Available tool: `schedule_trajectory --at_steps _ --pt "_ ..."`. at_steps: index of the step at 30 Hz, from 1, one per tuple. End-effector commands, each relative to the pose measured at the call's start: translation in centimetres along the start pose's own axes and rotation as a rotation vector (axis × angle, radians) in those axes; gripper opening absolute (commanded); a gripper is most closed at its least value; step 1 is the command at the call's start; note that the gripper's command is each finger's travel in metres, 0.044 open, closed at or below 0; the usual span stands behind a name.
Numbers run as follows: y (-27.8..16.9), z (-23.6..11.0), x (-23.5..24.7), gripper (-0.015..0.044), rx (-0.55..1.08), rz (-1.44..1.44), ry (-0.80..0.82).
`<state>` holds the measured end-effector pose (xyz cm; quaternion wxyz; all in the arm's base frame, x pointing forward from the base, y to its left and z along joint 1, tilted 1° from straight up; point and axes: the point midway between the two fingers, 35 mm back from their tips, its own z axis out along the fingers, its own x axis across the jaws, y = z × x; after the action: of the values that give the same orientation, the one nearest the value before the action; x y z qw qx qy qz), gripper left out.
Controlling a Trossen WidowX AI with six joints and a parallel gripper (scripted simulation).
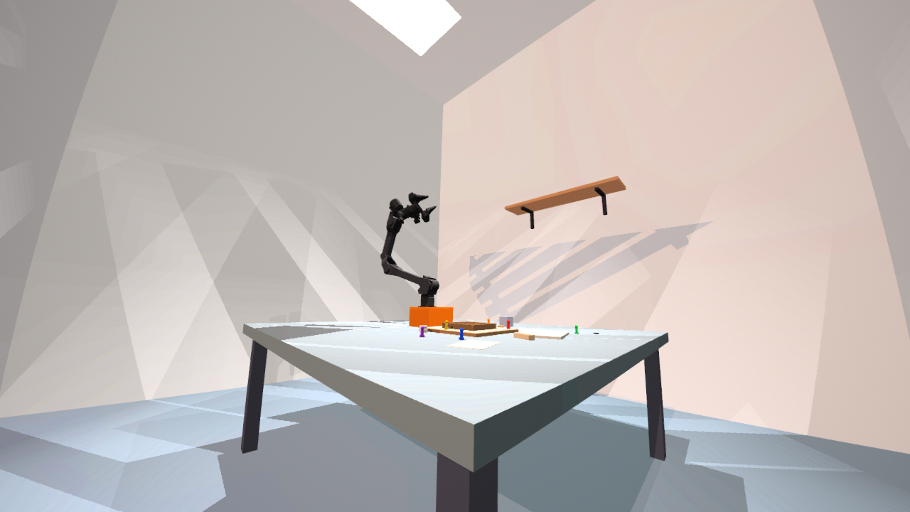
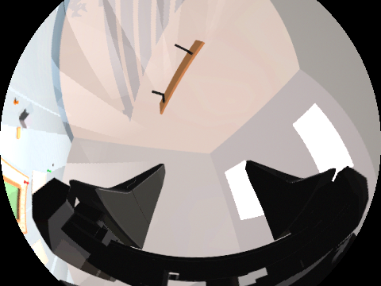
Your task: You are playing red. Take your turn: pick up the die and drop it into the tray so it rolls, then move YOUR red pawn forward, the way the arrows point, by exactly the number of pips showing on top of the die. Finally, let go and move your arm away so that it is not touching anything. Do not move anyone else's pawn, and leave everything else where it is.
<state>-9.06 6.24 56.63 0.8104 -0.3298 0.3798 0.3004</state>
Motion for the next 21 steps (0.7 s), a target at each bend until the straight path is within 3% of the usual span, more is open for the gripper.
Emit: schedule_trajectory --at_steps 1,5,13,21 --pt "-0.1 0.1 0.1 0.0374 0.002 0.002 0.003" --pt "-2.1 2.2 2.2 0.0275 0.059 0.058 0.067" --pt "-10.5 7.8 11.9 0.0275 0.322 0.293 0.307" --pt "-19.1 7.8 22.9 0.0275 0.663 0.552 0.509"
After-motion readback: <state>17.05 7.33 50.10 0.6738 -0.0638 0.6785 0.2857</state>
